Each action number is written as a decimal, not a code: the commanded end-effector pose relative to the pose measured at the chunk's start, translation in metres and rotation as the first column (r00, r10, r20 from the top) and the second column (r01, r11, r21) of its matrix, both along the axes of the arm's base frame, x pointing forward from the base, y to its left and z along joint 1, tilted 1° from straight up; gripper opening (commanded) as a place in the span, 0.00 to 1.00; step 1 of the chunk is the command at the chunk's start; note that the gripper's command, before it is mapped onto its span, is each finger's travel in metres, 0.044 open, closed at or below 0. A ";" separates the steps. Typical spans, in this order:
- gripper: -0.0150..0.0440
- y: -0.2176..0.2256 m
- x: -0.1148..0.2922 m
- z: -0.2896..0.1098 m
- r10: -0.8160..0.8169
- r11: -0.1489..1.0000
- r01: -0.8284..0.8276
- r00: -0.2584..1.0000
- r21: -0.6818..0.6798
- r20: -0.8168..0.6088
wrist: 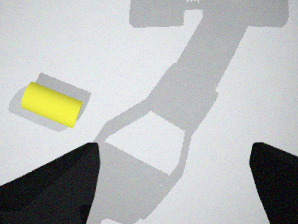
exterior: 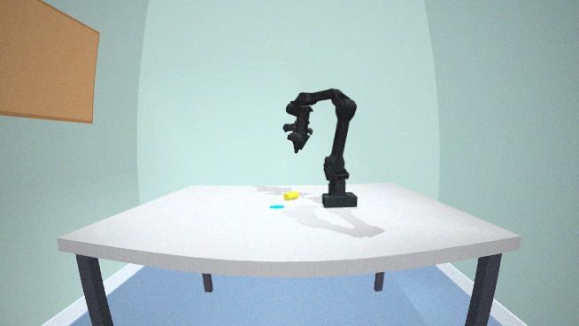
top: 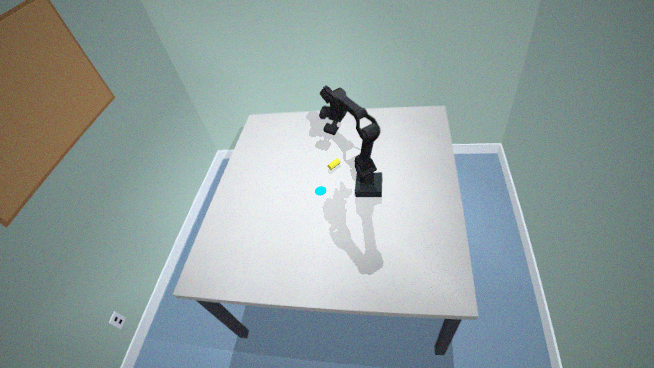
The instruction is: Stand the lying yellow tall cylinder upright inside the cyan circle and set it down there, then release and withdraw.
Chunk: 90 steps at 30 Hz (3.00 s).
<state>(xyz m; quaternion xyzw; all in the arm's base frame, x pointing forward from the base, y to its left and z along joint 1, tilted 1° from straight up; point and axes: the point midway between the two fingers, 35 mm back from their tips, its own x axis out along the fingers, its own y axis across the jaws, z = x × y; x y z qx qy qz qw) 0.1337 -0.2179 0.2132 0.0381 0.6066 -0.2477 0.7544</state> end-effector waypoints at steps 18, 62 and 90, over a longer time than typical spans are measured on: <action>0.78 0.074 0.063 -0.088 0.913 0.408 -0.864 0.380 0.295 -0.149; 0.43 0.069 0.069 -0.141 0.913 0.408 -0.864 0.380 0.295 -0.149; 0.43 0.092 0.075 -0.083 0.905 0.425 -0.861 0.400 0.280 -0.144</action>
